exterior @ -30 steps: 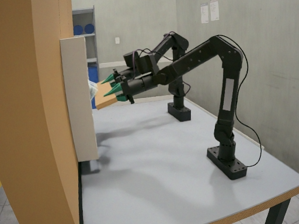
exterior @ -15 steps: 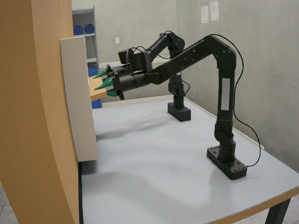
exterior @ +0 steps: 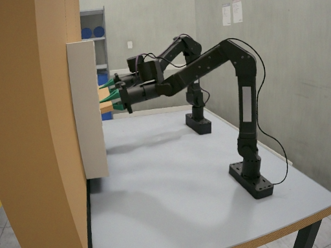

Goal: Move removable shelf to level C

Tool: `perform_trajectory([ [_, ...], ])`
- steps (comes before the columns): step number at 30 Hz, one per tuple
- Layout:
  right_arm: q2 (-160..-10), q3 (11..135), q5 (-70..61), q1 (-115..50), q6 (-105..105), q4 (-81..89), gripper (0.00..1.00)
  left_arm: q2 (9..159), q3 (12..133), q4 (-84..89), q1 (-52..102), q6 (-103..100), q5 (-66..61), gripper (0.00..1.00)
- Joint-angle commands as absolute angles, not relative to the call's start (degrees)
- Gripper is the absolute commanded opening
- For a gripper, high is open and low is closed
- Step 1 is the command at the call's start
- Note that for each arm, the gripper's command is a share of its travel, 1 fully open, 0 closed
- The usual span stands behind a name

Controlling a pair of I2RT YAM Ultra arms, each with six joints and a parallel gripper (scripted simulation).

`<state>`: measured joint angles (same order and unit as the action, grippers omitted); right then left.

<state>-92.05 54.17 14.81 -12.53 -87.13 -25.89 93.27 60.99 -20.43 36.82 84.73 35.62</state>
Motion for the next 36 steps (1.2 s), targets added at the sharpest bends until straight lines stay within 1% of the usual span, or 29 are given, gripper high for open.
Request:
perform_trajectory([
  [1,-91.2,58.8,14.6,-11.7,-90.0,-32.2,0.00,92.6,64.9,-27.1,35.7,89.5,36.4,0.00],
  [28,-97.8,66.0,13.3,-10.5,-90.0,-31.6,0.00,98.1,71.0,-26.6,32.9,89.7,33.5,0.00],
  [36,-98.1,66.3,13.3,-10.5,-90.0,-31.5,0.00,98.4,71.3,-26.5,32.9,89.6,33.5,0.00],
])
